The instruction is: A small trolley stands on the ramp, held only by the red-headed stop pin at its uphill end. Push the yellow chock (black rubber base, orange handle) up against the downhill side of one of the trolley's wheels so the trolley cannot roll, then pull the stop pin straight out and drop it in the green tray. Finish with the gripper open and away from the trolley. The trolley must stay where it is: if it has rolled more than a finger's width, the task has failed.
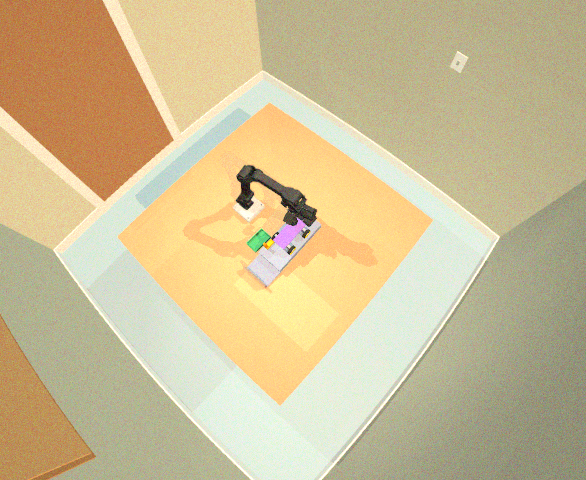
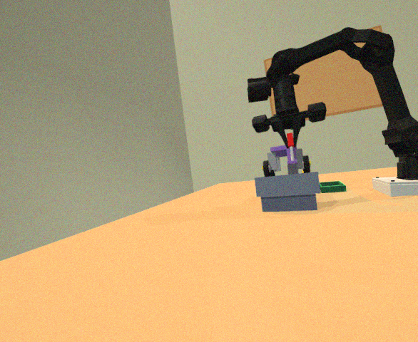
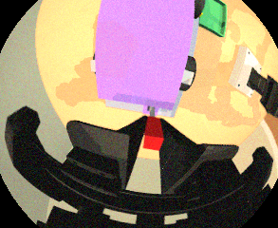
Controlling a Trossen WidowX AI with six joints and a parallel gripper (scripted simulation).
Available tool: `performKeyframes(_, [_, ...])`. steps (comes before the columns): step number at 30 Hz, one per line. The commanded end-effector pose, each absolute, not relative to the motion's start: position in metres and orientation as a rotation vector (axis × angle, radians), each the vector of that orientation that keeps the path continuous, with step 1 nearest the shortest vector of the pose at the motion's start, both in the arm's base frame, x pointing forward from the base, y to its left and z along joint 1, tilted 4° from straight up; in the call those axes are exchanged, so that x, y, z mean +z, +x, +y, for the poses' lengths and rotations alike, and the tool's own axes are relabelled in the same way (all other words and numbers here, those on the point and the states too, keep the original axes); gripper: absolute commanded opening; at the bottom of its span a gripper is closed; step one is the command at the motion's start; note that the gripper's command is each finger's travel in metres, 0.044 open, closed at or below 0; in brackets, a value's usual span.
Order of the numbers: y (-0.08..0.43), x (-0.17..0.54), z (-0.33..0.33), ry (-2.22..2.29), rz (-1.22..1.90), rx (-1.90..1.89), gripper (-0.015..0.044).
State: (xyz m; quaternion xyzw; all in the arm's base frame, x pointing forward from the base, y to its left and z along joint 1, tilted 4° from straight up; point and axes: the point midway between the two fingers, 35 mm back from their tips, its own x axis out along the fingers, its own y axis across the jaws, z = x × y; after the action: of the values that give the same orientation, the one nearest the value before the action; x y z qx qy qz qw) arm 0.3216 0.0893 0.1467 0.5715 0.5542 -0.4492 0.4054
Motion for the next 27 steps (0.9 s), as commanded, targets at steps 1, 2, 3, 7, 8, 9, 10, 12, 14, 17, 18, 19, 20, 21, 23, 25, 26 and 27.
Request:
performKeyframes(1, [0.322,0.152,0.09,1.445,1.404,-1.12,0.0])
performKeyframes(2, [0.322,0.152,0.09,1.445,1.404,-1.12,0.0])
performKeyframes(3, [0.322,0.153,0.09,1.445,1.404,-1.12,0.0])
performKeyframes(7, [0.322,0.155,0.09,1.445,1.404,-1.12,0.0])
performKeyframes(8, [0.322,0.156,0.089,1.445,1.404,-1.12,0.0])
performKeyframes(9, [0.322,0.156,0.089,1.445,1.404,-1.12,0.0])
performKeyframes(10, [0.322,0.157,0.089,1.445,1.404,-1.12,0.0])
performKeyframes(12, [0.322,0.158,0.089,1.445,1.404,-1.12,0.0])
performKeyframes(14, [0.322,0.159,0.09,1.445,1.404,-1.12,0.0])
performKeyframes(17, [0.323,0.16,0.09,1.445,1.404,-1.12,0.0])
performKeyframes(18, [0.323,0.161,0.09,1.445,1.404,-1.12,0.0])
performKeyframes(19, [0.323,0.161,0.09,1.445,1.404,-1.12,0.0])
performKeyframes(20, [0.323,0.162,0.09,1.445,1.404,-1.12,0.0])
performKeyframes(21, [0.323,0.162,0.09,1.445,1.404,-1.12,0.0])
performKeyframes(23, [0.323,0.163,0.091,1.445,1.404,-1.12,0.0])
performKeyframes(25, [0.323,0.164,0.091,1.445,1.404,-1.12,0.0])
performKeyframes(26, [0.323,0.164,0.091,1.445,1.404,-1.12,0.0])
performKeyframes(27, [0.324,0.165,0.091,1.445,1.404,-1.12,0.0])
